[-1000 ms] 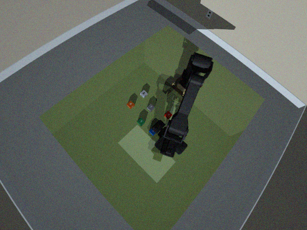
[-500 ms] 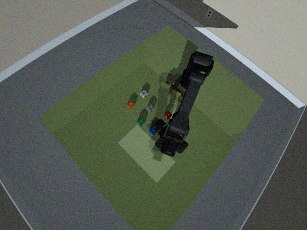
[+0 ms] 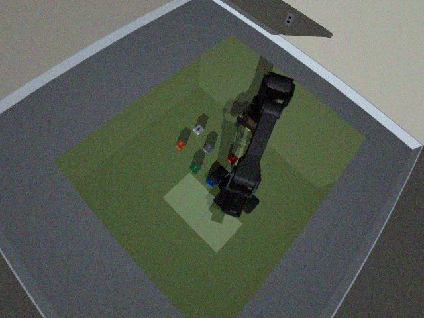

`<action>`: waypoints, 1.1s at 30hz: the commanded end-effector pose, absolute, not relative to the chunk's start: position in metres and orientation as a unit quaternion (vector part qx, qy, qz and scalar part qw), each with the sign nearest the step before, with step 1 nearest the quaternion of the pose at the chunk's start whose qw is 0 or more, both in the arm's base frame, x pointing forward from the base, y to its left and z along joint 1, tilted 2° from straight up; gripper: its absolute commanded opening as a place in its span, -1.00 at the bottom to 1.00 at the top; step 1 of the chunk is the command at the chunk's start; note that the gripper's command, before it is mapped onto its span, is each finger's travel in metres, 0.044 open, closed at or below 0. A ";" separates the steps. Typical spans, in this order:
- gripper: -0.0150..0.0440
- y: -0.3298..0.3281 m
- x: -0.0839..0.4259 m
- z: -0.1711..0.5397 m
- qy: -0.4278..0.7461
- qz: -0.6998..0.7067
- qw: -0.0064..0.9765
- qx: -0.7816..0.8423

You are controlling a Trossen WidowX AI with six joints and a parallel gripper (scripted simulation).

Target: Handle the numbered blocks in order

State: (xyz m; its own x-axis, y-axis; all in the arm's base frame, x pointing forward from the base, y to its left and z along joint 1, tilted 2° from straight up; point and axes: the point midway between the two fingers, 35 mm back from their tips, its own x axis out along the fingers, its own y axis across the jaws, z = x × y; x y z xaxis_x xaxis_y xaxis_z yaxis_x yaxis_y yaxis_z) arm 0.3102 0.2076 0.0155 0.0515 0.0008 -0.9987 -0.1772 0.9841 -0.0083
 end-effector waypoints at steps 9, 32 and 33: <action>-0.08 0.206 0.307 0.007 0.691 0.058 0.718 -0.066; 0.86 0.206 0.306 0.043 0.691 0.059 0.718 -0.066; 0.86 0.206 0.306 0.043 0.691 0.059 0.718 -0.066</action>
State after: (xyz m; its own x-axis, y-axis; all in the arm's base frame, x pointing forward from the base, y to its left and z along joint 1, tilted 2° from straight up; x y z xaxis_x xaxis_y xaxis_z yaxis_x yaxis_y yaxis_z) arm 0.3044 0.2043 0.0315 0.0304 -0.0132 -0.9995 -0.1786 0.9837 -0.0184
